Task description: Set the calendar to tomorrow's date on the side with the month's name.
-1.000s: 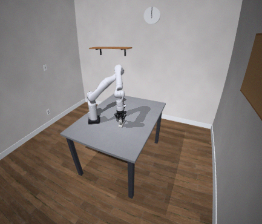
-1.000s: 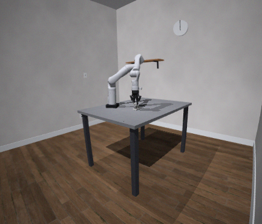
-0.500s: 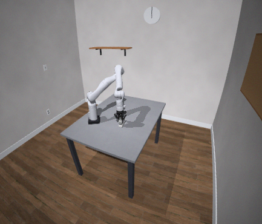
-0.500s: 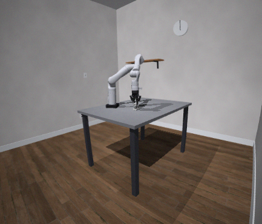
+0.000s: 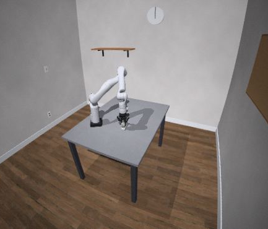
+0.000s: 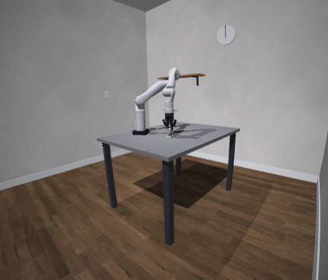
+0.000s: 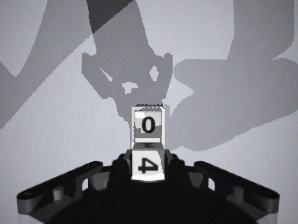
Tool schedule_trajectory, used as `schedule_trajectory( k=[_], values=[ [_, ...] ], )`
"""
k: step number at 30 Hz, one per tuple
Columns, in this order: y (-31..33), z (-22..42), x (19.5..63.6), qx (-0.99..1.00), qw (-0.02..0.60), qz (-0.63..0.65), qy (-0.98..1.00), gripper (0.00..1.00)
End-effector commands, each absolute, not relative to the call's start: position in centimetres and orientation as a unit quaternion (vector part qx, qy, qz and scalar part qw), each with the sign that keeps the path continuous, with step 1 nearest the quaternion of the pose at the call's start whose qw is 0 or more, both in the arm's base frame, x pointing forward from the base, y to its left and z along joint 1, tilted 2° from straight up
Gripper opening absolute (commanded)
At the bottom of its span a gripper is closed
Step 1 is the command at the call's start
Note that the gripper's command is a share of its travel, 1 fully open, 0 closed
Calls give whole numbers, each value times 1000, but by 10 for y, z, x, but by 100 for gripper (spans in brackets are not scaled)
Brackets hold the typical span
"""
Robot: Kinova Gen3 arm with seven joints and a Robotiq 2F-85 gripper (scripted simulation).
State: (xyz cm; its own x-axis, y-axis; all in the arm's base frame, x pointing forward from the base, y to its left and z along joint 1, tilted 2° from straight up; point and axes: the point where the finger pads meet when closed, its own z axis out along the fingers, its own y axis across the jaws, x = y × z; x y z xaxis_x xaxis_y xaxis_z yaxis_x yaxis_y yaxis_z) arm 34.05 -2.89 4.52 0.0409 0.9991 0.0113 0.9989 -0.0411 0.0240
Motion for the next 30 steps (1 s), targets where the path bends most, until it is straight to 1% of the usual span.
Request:
schedule_trajectory(
  k=[1, 30],
  values=[
    [-29, 46, 341, 721, 5, 13, 692, 28],
    [-29, 36, 341, 721, 5, 13, 692, 28]
  ],
)
